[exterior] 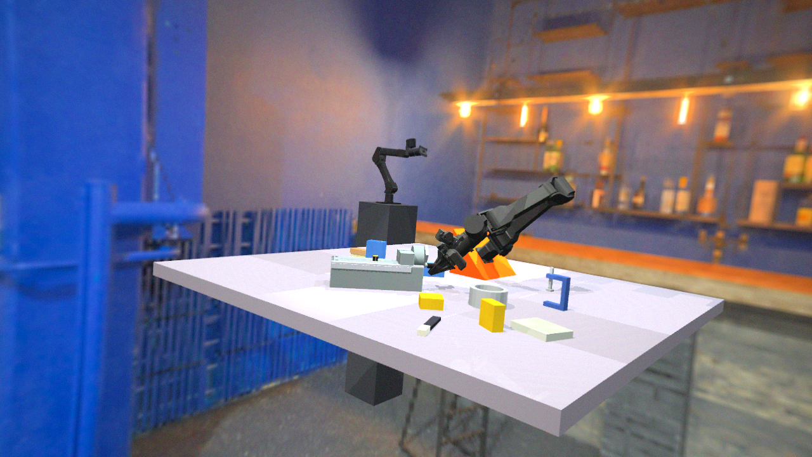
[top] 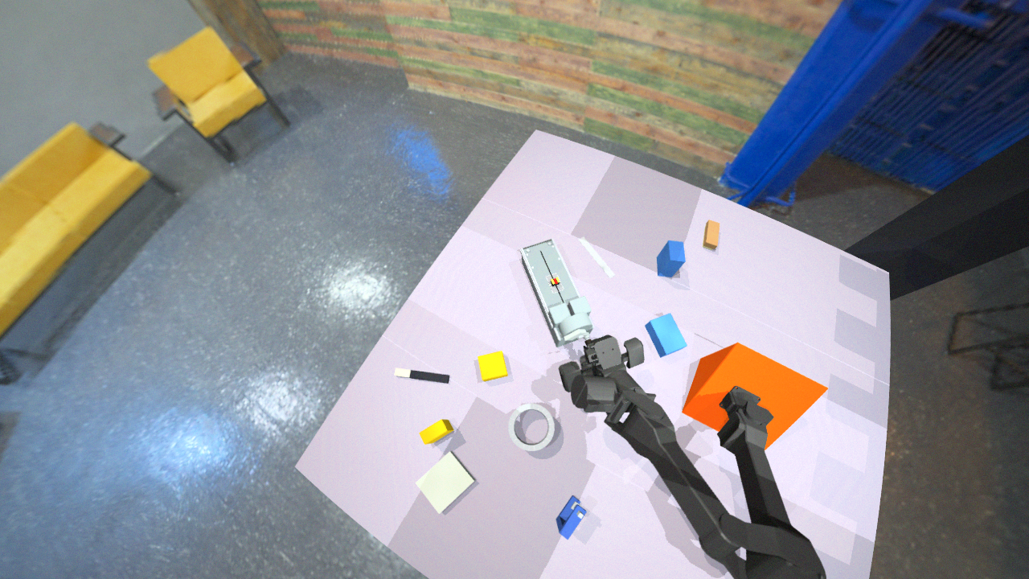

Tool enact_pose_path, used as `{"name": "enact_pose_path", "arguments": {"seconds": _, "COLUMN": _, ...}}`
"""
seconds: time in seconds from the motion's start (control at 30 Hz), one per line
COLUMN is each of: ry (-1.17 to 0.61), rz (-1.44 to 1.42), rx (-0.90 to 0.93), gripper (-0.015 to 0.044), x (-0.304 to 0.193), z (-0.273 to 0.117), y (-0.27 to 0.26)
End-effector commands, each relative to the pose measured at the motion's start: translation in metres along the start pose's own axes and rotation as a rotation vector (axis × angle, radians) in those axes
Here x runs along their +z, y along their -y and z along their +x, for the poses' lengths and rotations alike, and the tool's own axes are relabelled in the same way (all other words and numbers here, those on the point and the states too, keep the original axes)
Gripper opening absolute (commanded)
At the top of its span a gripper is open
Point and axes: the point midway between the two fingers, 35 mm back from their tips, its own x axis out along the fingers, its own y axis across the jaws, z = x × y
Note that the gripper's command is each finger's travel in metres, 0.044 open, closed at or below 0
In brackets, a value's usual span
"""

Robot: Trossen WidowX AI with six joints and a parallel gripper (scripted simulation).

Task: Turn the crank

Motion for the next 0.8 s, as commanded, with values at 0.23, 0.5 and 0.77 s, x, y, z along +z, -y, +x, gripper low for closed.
{"name": "enact_pose_path", "arguments": {"seconds": 0.23, "ry": -0.006, "rz": -0.004, "rx": 0.007, "gripper": 0.0, "x": -0.004, "z": 0.004, "y": -0.009}}
{"name": "enact_pose_path", "arguments": {"seconds": 0.5, "ry": -0.007, "rz": -0.004, "rx": 0.007, "gripper": 0.0, "x": -0.005, "z": 0.005, "y": -0.013}}
{"name": "enact_pose_path", "arguments": {"seconds": 0.77, "ry": -0.007, "rz": -0.004, "rx": 0.007, "gripper": 0.0, "x": -0.005, "z": 0.005, "y": -0.017}}
